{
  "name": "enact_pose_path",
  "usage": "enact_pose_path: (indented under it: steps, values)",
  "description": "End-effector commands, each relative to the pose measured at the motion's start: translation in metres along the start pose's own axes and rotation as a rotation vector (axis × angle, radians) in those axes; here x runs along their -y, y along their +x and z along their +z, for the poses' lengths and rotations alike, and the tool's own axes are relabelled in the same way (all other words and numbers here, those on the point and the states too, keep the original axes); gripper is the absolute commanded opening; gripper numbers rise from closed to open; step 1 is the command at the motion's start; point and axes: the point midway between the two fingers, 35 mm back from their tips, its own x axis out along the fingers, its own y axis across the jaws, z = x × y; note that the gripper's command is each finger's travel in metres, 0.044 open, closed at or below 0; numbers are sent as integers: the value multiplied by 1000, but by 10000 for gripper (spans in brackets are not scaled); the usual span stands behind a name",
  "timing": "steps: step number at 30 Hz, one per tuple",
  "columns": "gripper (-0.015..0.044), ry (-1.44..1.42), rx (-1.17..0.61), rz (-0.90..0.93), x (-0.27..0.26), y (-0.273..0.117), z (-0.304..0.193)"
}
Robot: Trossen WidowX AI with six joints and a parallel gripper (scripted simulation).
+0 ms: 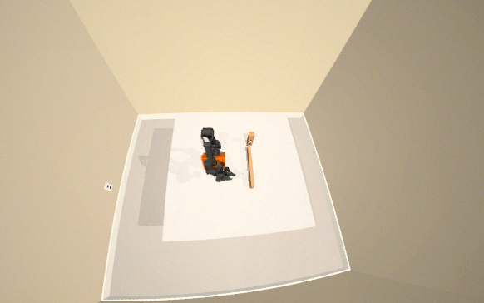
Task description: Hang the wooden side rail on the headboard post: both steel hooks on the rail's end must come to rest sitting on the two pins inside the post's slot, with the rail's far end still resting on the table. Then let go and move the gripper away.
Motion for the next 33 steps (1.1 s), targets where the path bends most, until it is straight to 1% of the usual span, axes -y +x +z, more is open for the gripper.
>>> enact_pose_path:
  steps: [1,2,9,19,26,33]
  values:
    - [426,-7,0,4,0,1,1]
    - [440,-28,-1,14,-2,4,3]
    - [440,-315,6,164,-27,43,37]
    - [440,-737,89,376,-86,87,86]
    - [440,-1028,199,512,-139,104,118]
    - [440,-1311,353,631,-198,107,146]
